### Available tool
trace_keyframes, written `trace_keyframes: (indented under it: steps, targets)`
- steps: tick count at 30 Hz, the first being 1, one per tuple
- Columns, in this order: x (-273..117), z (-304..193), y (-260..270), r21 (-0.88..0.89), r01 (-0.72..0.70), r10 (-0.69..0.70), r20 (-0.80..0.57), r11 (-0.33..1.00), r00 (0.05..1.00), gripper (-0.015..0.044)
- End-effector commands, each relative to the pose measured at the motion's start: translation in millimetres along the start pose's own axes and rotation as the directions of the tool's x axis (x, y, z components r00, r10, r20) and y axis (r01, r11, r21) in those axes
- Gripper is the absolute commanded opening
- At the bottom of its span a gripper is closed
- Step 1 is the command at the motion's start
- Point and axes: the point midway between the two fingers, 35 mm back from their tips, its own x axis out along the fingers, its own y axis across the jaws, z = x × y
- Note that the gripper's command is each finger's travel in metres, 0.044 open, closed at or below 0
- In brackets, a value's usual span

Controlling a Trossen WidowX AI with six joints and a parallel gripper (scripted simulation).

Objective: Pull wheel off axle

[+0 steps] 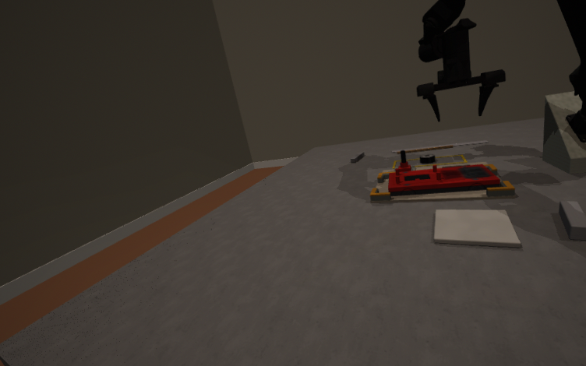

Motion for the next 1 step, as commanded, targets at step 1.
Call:
trace_keyframes:
  steps: [1]
  targets:
    - [0.1, -0.1, -1.0, -0.002, 0.004, -0.004, 0.000, 1.000, 1.000, 0.0440]
